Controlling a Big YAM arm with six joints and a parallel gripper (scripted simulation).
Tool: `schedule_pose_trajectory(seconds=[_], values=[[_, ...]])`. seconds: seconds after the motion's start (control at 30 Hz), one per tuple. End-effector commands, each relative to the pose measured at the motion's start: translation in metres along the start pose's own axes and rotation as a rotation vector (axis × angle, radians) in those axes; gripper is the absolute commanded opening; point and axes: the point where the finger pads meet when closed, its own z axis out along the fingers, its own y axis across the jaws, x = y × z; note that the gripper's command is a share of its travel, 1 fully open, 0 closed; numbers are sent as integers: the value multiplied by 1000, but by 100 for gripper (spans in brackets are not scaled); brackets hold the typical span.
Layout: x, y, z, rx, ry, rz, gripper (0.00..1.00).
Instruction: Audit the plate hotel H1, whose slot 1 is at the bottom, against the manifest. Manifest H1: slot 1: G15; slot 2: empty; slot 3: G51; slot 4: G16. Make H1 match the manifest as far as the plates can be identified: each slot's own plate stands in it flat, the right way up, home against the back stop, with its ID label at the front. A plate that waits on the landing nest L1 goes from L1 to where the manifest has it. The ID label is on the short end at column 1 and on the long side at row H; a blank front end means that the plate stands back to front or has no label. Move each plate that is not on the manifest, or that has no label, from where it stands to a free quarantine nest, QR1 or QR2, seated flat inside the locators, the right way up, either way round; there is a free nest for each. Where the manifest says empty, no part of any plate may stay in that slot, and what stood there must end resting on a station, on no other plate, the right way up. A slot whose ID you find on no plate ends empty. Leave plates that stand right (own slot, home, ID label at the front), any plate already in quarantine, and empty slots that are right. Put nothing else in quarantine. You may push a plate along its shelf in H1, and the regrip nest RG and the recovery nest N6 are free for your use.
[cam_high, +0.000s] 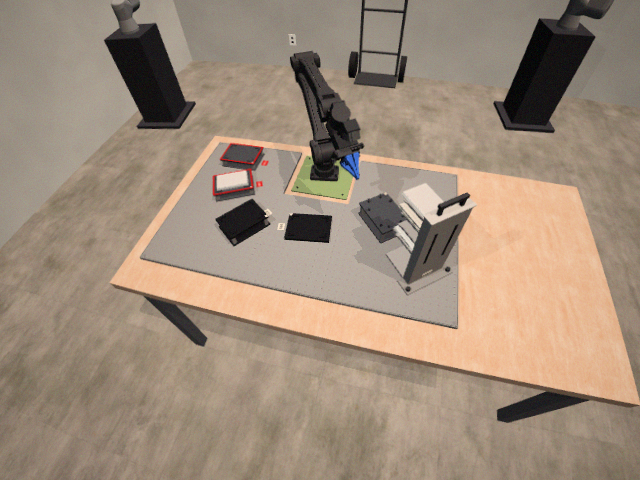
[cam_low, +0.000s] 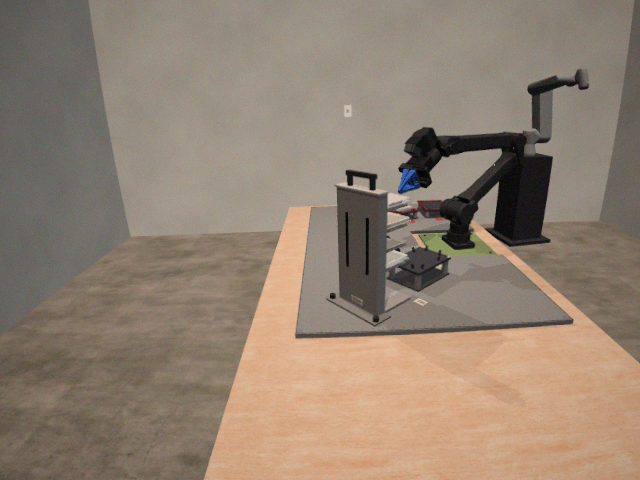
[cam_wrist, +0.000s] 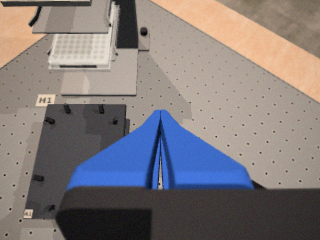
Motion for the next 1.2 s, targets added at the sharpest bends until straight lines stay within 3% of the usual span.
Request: schedule_pose_trajectory(seconds=[0.0, 0.4, 0.6, 0.9, 1.17], values=[[-22, 15, -4, -23, -53, 15, 0], [-28, 49, -4, -28, -55, 23, 0], [-52, 70, -12, -34, -95, 36, 0], [-52, 102, -11, -42, -92, 49, 0], [-51, 115, -11, -44, -87, 52, 0]])
